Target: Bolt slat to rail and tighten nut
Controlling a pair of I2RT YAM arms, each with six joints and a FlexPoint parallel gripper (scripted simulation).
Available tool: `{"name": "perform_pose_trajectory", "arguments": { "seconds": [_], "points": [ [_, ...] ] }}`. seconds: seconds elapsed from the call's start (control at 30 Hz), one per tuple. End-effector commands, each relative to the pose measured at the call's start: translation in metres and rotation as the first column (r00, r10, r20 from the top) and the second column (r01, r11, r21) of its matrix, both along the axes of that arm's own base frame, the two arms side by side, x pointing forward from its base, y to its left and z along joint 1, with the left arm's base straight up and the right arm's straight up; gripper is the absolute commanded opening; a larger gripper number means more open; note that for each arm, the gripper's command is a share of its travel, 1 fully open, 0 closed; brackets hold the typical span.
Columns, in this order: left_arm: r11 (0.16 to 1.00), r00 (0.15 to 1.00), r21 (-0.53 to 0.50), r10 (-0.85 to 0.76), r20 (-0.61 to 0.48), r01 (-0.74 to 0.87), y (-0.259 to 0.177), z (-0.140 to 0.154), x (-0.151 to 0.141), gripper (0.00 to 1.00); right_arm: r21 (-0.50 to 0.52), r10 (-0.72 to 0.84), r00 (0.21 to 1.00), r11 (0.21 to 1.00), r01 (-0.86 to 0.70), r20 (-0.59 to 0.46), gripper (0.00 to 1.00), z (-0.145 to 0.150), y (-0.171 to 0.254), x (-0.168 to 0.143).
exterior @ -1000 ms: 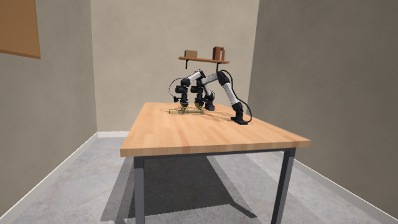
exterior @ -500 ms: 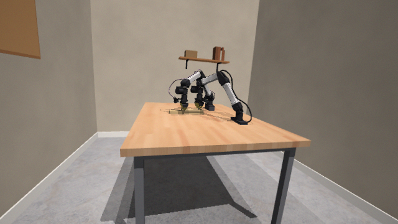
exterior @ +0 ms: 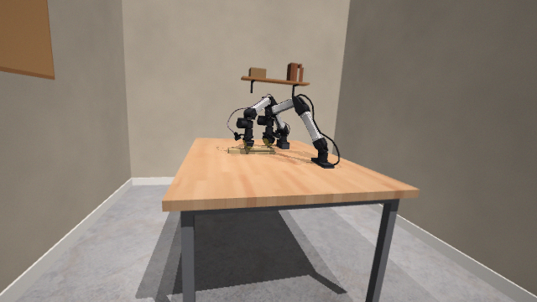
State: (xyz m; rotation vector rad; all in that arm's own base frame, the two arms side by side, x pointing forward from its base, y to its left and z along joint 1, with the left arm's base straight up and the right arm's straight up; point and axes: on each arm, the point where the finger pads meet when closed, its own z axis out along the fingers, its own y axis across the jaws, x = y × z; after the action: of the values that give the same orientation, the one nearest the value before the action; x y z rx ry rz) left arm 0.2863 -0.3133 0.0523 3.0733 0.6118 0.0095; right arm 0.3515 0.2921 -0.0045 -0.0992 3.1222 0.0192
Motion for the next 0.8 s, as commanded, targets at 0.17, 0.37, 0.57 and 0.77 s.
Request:
{"name": "perform_pose_trajectory", "arguments": {
  "seconds": [0.17, 0.37, 0.57, 0.77],
  "points": [
    [1.0, 1.0, -0.011, -0.001, 0.009, 0.002, -0.002, 0.005, 0.001, 0.36, -0.015, -0.012, 1.0, 1.0, 0.012, -0.019, 1.0, -0.016, -0.004, -0.001],
    [1.0, 1.0, -0.011, -0.001, 0.009, 0.002, -0.002, 0.005, 0.001, 0.36, 0.004, -0.004, 1.0, 1.0, 0.004, 0.007, 0.74, 0.001, 0.0, 0.003],
    [1.0, 1.0, -0.011, -0.001, 0.009, 0.002, -0.002, 0.005, 0.001, 0.36, 0.004, -0.004, 1.0, 1.0, 0.004, 0.007, 0.67, 0.001, 0.0, 0.003],
    [1.0, 1.0, -0.011, -0.001, 0.009, 0.002, -0.002, 0.005, 0.001, 0.36, 0.004, -0.004, 1.0, 1.0, 0.004, 0.007, 0.67, 0.001, 0.0, 0.003]
  ]
}}
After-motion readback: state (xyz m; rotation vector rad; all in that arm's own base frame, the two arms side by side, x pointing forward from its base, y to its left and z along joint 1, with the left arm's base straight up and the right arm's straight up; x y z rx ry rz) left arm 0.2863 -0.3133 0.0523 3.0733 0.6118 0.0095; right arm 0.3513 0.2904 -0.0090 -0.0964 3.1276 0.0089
